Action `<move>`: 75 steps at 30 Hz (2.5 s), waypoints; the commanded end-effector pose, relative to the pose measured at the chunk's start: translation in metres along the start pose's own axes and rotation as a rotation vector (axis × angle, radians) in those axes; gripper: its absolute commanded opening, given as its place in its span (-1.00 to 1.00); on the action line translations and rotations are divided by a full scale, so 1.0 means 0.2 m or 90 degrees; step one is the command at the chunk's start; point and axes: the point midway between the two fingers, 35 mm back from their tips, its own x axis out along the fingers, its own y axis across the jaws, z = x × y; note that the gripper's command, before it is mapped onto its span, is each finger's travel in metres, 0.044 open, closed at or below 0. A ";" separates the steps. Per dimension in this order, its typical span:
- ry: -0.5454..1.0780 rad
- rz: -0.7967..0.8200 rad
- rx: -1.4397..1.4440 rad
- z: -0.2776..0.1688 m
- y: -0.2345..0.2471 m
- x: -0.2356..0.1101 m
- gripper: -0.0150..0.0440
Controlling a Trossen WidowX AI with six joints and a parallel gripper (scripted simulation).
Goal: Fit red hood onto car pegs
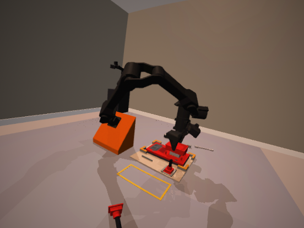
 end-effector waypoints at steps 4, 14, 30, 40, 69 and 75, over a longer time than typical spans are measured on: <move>-0.006 -0.001 -0.005 0.00 0.00 0.02 -0.49; -0.006 -0.001 -0.005 0.00 0.00 0.02 -0.49; -0.006 -0.001 -0.005 0.00 0.00 0.02 -0.49; -0.006 -0.001 -0.005 0.00 0.00 0.04 -0.49; -0.006 -0.002 -0.005 0.01 0.00 0.10 -0.49; -0.006 -0.002 -0.005 0.00 0.00 0.11 -0.49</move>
